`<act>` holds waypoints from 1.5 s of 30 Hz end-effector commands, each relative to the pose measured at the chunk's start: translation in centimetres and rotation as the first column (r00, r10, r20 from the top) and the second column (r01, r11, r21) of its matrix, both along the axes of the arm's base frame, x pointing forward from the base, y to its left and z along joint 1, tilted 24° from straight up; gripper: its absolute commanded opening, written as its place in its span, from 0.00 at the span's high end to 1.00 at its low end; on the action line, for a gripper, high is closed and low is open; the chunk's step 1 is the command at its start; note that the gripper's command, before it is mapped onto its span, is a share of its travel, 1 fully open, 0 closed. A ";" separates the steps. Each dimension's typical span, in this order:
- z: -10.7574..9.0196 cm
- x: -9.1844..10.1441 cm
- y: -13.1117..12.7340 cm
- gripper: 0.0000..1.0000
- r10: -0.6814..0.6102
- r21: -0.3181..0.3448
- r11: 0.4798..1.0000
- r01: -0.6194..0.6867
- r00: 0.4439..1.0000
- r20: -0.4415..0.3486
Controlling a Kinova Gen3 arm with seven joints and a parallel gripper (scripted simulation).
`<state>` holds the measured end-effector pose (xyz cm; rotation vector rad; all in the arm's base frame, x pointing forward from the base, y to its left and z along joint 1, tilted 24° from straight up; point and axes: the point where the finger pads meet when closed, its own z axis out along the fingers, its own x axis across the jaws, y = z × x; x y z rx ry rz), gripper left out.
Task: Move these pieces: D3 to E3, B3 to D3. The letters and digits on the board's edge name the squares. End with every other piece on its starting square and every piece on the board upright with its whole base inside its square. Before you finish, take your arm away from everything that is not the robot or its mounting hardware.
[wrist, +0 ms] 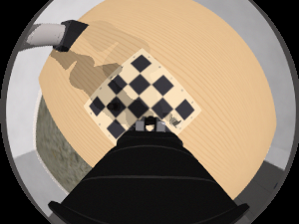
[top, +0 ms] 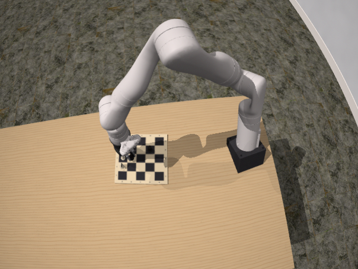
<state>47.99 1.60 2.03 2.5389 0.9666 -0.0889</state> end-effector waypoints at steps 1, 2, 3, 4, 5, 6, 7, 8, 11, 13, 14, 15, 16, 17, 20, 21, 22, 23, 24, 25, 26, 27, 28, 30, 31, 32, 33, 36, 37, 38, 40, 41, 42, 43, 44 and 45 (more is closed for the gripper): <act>-0.3 0.0 0.2 1.00 -0.002 0.006 1.000 0.002 1.000 0.003; -0.3 0.0 0.2 1.00 -0.002 0.006 1.000 0.002 1.000 0.003; -0.3 0.0 0.2 1.00 -0.002 0.006 1.000 0.002 1.000 0.003; -0.3 0.0 0.2 1.00 -0.002 0.006 1.000 0.002 1.000 0.003; -0.3 0.0 0.2 1.00 -0.002 0.006 1.000 0.002 1.000 0.003; -0.3 0.0 0.2 1.00 -0.002 0.006 1.000 0.002 1.000 0.003; -0.3 0.0 0.2 1.00 -0.002 0.006 1.000 0.002 1.000 0.003; -0.3 0.0 0.2 1.00 -0.002 0.006 1.000 0.002 1.000 0.003; -0.3 0.0 0.2 1.00 -0.002 0.006 1.000 0.002 1.000 0.003; -0.3 0.0 0.2 1.00 -0.002 0.006 1.000 0.002 1.000 0.003; -0.3 0.0 0.2 1.00 -0.002 0.006 1.000 0.002 1.000 0.003; -0.3 0.0 0.2 1.00 -0.002 0.006 1.000 0.002 1.000 0.003; -0.3 0.0 0.2 1.00 -0.002 0.006 1.000 0.002 1.000 0.003; -0.3 0.0 0.2 1.00 -0.002 0.006 1.000 0.002 1.000 0.003; -0.3 0.0 0.2 1.00 -0.002 0.006 1.000 0.002 1.000 0.003; -0.3 0.0 0.2 1.00 -0.002 0.006 1.000 0.002 1.000 0.003; -0.3 0.0 0.2 1.00 -0.002 0.006 1.000 0.002 1.000 0.003; -0.3 0.0 0.2 1.00 -0.002 0.006 1.000 0.002 1.000 0.003; -0.3 0.0 0.2 1.00 -0.002 0.006 1.000 0.002 1.000 0.003; -0.3 0.0 0.2 1.00 -0.002 0.006 1.000 0.002 1.000 0.003; -0.3 0.0 0.2 1.00 -0.002 0.006 1.000 0.002 1.000 0.003; -0.3 0.0 0.2 1.00 -0.002 0.006 1.000 0.002 1.000 0.003; -0.3 0.0 0.2 1.00 -0.002 0.006 1.000 0.002 1.000 0.003; -0.3 0.0 0.2 0.85 -0.002 0.006 1.000 0.002 1.000 0.003; -0.3 0.0 0.2 0.85 -0.002 0.006 1.000 0.002 1.000 0.003; -0.3 0.0 0.2 0.70 -0.002 0.006 1.000 0.002 1.000 0.003; -0.3 0.0 0.2 0.70 -0.002 0.006 1.000 0.002 1.000 0.003; -0.3 0.0 0.2 0.70 -0.002 0.006 1.000 0.002 1.000 0.003; -0.3 0.0 0.2 0.55 -0.002 0.006 1.000 0.002 1.000 0.003; -0.3 0.0 0.2 0.55 -0.002 0.006 1.000 0.002 1.000 0.003; -0.3 0.0 0.2 0.40 -0.002 0.006 1.000 0.002 1.000 0.003; -0.3 0.0 0.2 0.40 -0.002 0.006 1.000 0.002 1.000 0.003; -0.3 0.0 0.2 0.40 -0.002 0.006 1.000 0.002 1.000 0.003; -0.3 0.0 0.2 0.24 -0.002 0.006 1.000 0.002 1.000 0.003; -0.3 0.0 0.2 0.24 -0.002 0.006 1.000 0.002 1.000 0.003; -0.3 0.0 0.2 0.24 -0.002 0.006 1.000 0.002 1.000 0.003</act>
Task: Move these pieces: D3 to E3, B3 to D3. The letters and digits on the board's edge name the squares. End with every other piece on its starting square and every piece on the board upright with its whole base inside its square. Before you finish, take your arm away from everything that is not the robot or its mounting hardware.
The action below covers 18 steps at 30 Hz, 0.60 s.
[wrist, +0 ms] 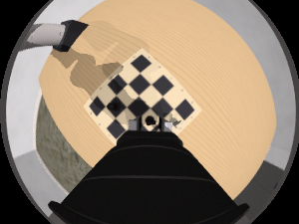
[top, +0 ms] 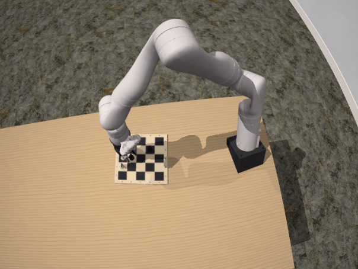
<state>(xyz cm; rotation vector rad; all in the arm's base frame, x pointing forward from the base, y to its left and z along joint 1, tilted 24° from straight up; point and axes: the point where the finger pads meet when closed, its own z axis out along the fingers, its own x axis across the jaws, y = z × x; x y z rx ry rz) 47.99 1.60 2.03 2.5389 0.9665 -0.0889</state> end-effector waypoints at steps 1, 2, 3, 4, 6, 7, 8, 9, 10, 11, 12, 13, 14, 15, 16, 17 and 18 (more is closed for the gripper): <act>-0.3 0.0 0.2 0.24 -0.002 0.006 1.000 0.002 1.000 0.003; -0.3 0.0 0.2 0.24 -0.002 0.006 1.000 0.002 1.000 0.003; -0.3 0.0 0.2 0.24 -0.002 0.006 1.000 0.002 1.000 0.003; -0.3 0.0 0.2 0.24 -0.002 0.006 1.000 0.002 1.000 0.003; -0.3 0.0 0.2 0.24 -0.002 0.006 1.000 0.002 1.000 0.003; -0.3 0.0 0.2 0.24 -0.002 0.006 1.000 0.002 1.000 0.003; -0.3 0.0 0.2 0.24 -0.002 0.006 1.000 0.002 1.000 0.003; -0.3 0.0 0.2 0.24 -0.002 0.006 1.000 0.002 1.000 0.002; -0.2 -0.1 0.2 0.24 -0.003 0.006 1.000 0.003 1.000 0.002; -0.2 -0.1 0.2 0.24 -0.002 0.006 1.000 0.002 1.000 0.002; -0.1 0.0 0.3 0.24 -0.002 0.006 1.000 0.002 1.000 0.002; 0.1 0.0 0.3 0.24 -0.002 0.006 1.000 0.002 1.000 0.003; 0.3 0.0 0.5 0.24 -0.001 0.006 1.000 0.001 1.000 0.004; 0.5 0.0 0.6 0.24 0.000 0.006 1.000 0.000 1.000 0.005; 0.9 0.1 0.8 0.24 0.000 0.007 1.000 -0.001 1.000 0.006; 1.2 0.1 1.0 0.24 0.001 0.007 1.000 -0.001 1.000 0.007; 1.6 0.1 1.1 0.24 0.001 0.007 1.000 -0.001 1.000 0.007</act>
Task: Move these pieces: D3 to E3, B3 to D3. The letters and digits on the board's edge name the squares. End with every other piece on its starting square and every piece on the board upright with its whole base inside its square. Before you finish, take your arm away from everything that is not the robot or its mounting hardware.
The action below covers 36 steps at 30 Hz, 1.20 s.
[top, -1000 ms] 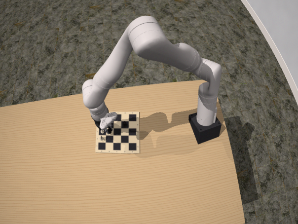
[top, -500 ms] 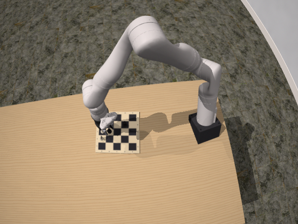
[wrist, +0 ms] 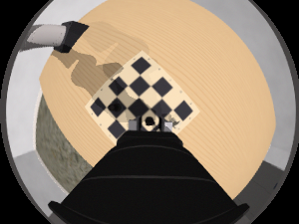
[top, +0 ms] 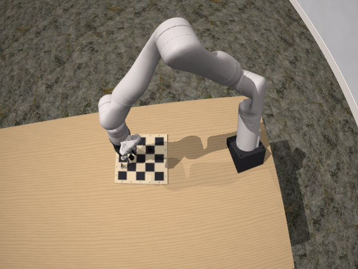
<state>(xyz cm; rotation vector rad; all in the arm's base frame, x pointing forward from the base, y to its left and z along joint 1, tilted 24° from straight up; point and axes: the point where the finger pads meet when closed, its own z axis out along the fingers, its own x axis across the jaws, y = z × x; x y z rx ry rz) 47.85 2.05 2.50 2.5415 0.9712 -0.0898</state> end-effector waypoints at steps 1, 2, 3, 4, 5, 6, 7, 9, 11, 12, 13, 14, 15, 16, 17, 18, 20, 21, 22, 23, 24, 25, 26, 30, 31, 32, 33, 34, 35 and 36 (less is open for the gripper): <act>1.6 0.2 0.9 0.24 -0.001 0.004 1.000 0.001 1.000 0.009; 2.1 0.1 1.1 0.24 -0.001 0.004 1.000 0.001 1.000 0.009; 2.6 0.1 1.3 0.24 -0.001 0.004 1.000 0.001 1.000 0.009; 3.1 0.0 1.5 0.24 -0.001 0.004 1.000 0.001 1.000 0.009; 3.6 0.0 1.8 0.24 -0.001 0.004 1.000 0.001 1.000 0.009; 3.6 0.0 1.8 0.24 -0.001 0.004 1.000 0.001 1.000 0.009; 3.6 0.0 1.8 0.24 -0.001 0.004 1.000 0.001 1.000 0.009; 4.6 -0.1 2.2 0.24 -0.001 0.004 1.000 0.001 1.000 0.009; 5.5 -0.2 2.6 0.24 -0.001 0.004 1.000 0.000 1.000 0.009; 5.9 -0.3 2.8 0.24 0.000 0.004 1.000 0.000 1.000 0.009; 6.3 -0.3 3.0 0.24 0.000 0.004 1.000 0.000 1.000 0.009; 6.6 -0.4 3.1 0.24 0.000 0.004 1.000 0.000 1.000 0.009; 6.9 -0.4 3.2 0.24 0.000 0.004 1.000 0.000 1.000 0.009; 7.1 -0.4 3.3 0.24 0.000 0.004 1.000 0.000 1.000 0.009; 7.3 -0.4 3.4 0.24 0.000 0.004 1.000 0.000 1.000 0.009; 7.4 -0.4 3.5 0.24 0.000 0.004 1.000 0.000 1.000 0.009; 7.6 -0.5 3.5 0.24 0.000 0.004 1.000 0.000 1.000 0.009; 7.6 -0.5 3.5 0.24 -0.001 0.004 1.000 0.001 1.000 0.009; 7.5 -0.6 3.5 0.24 -0.002 0.004 1.000 0.002 1.000 0.007; 7.5 -0.6 3.5 0.24 -0.002 0.004 1.000 0.002 1.000 0.007; 7.5 -0.6 3.5 0.24 -0.002 0.004 1.000 0.002 1.000 0.007; 7.5 -0.6 3.4 0.00 -0.002 0.004 1.000 0.002 1.000 0.007; 7.5 -0.6 3.4 0.00 -0.002 0.004 1.000 0.002 1.000 0.007; 7.5 -0.6 3.4 0.00 -0.002 0.004 1.000 0.002 1.000 0.007; 7.5 -0.6 3.4 0.00 -0.002 0.004 1.000 0.002 1.000 0.007; 7.5 -0.6 3.4 0.00 -0.002 0.004 1.000 0.002 1.000 0.007; 7.5 -0.6 3.4 0.00 -0.002 0.004 1.000 0.002 1.000 0.007; 7.5 -0.6 3.4 0.00 -0.002 0.004 1.000 0.002 1.000 0.007; 7.5 -0.6 3.4 0.00 -0.002 0.004 1.000 0.002 1.000 0.007; 7.5 -0.6 3.4 0.00 -0.002 0.004 1.000 0.002 1.000 0.007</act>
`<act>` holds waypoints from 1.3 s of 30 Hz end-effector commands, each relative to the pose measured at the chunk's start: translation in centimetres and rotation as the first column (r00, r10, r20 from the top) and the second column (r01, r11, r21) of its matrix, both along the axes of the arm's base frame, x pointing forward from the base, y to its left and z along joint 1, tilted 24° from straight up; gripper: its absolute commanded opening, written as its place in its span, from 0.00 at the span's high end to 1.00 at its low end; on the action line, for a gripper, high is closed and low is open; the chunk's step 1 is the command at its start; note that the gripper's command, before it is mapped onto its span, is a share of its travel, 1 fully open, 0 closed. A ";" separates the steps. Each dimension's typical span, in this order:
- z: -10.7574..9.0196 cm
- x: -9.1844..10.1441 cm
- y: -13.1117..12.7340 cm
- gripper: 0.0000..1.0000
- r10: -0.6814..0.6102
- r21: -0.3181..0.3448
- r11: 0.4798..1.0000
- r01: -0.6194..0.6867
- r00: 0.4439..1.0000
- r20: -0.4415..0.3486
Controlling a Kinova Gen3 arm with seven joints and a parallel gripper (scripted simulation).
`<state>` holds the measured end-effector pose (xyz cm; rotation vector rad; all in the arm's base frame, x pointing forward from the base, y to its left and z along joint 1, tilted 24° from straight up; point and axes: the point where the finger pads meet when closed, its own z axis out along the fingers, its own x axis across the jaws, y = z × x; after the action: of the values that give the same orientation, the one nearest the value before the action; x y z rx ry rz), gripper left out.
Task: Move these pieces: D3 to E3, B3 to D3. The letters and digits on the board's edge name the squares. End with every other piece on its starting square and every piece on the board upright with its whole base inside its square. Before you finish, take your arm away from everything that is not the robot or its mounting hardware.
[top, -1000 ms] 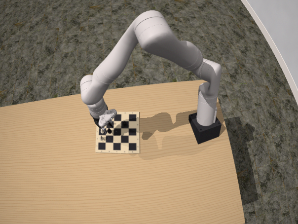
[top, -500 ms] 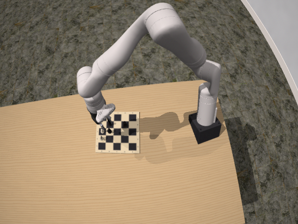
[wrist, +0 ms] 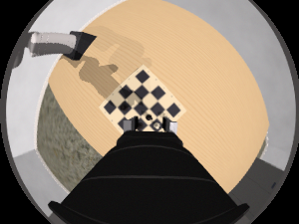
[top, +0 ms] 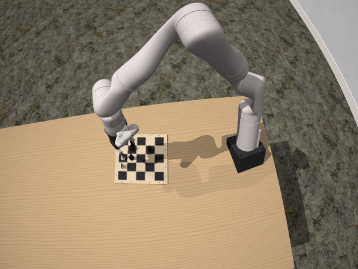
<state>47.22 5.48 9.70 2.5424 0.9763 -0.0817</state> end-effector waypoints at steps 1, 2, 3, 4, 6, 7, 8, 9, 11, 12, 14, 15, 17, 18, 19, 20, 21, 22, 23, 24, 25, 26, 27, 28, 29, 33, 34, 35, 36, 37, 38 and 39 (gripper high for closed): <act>0.3 0.0 0.0 0.00 -0.006 0.000 1.000 0.006 1.000 0.003; 0.3 0.0 0.0 0.00 -0.006 0.000 1.000 0.006 1.000 0.003; 0.3 0.0 0.0 0.00 -0.006 0.000 1.000 0.006 1.000 0.003; 0.3 0.0 0.0 0.00 -0.006 0.000 1.000 0.006 1.000 0.003; 0.3 0.0 0.0 0.00 -0.006 0.000 1.000 0.006 1.000 0.003; 0.3 0.0 0.0 0.00 -0.006 0.000 1.000 0.006 1.000 0.003; 0.3 0.0 0.0 0.00 -0.006 0.000 1.000 0.006 1.000 0.003; 0.3 0.0 0.0 0.00 -0.006 0.000 1.000 0.006 1.000 0.003; 0.4 0.1 0.1 0.00 -0.006 0.000 1.000 0.006 1.000 0.004; 0.5 0.1 0.1 0.00 -0.005 0.000 1.000 0.005 1.000 0.004; 0.8 0.1 0.3 0.00 -0.005 0.000 1.000 0.005 1.000 0.005; 1.0 0.1 0.4 0.00 -0.005 0.000 1.000 0.005 1.000 0.005; 1.5 0.0 0.6 0.00 -0.005 0.000 1.000 0.005 1.000 0.005; 1.8 0.0 0.7 0.00 -0.004 0.000 1.000 0.004 1.000 0.005; 2.2 0.0 0.9 0.00 -0.004 0.000 1.000 0.004 1.000 0.005; 2.5 -0.1 1.1 0.00 -0.004 0.000 1.000 0.004 1.000 0.005; 2.5 -0.1 1.1 0.00 -0.004 0.000 1.000 0.004 1.000 0.005; 2.5 -0.1 1.1 0.00 -0.004 0.000 1.000 0.004 1.000 0.005; 2.9 -0.1 1.2 0.00 -0.004 0.000 1.000 0.004 1.000 0.005; 3.3 -0.2 1.4 0.00 -0.004 0.000 1.000 0.004 1.000 0.005; 3.8 -0.2 1.6 0.00 -0.004 0.000 1.000 0.004 1.000 0.005; 4.2 -0.3 1.8 0.00 -0.004 0.000 1.000 0.004 1.000 0.005; 4.6 -0.3 2.0 0.00 -0.004 0.000 1.000 0.004 1.000 0.005; 5.0 -0.3 2.1 0.00 -0.004 0.000 1.000 0.004 1.000 0.005; 5.3 -0.4 2.3 0.00 -0.004 0.000 1.000 0.004 1.000 0.005; 6.5 -0.5 2.8 0.00 -0.004 0.000 1.000 0.004 1.000 0.005; 6.7 -0.5 2.9 0.00 -0.004 0.000 1.000 0.004 1.000 0.005; 6.8 -0.5 2.9 0.00 -0.004 0.000 1.000 0.004 1.000 0.005; 6.9 -0.6 3.0 0.00 -0.004 0.000 1.000 0.004 1.000 0.005; 7.0 -0.6 3.0 0.00 -0.004 0.000 1.000 0.004 1.000 0.005; 7.0 -0.6 3.0 0.00 -0.004 0.000 1.000 0.004 1.000 0.005; 7.0 -0.6 3.0 0.00 -0.004 0.000 1.000 0.004 1.000 0.005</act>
<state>46.58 8.38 16.10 2.5462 0.9782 -0.0837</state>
